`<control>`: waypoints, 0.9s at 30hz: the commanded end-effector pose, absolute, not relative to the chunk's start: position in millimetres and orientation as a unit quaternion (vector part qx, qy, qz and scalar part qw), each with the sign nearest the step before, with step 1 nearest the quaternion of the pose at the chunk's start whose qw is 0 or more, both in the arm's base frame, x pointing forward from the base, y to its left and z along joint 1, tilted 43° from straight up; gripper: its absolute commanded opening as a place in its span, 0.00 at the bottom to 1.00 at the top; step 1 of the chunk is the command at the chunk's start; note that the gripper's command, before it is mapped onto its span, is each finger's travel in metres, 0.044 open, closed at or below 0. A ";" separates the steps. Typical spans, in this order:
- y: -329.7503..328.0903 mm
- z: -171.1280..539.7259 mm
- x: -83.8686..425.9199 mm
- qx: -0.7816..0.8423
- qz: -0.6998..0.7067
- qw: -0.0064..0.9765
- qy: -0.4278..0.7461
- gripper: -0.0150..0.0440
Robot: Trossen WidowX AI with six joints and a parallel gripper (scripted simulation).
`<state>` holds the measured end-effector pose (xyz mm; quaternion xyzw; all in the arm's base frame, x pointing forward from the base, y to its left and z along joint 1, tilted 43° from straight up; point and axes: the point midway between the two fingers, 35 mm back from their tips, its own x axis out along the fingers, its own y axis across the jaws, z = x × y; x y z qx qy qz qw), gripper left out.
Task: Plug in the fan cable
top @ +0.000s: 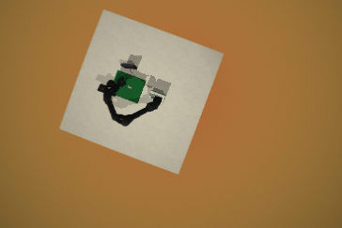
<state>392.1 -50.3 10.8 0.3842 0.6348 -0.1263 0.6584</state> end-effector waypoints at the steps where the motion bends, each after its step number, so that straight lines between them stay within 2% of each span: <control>1: -50.3 10.5 393.7 0.375 -0.143 0.674 0.620 0.25; 27: -44.1 2.7 397.7 0.337 -0.215 0.744 0.536 0.25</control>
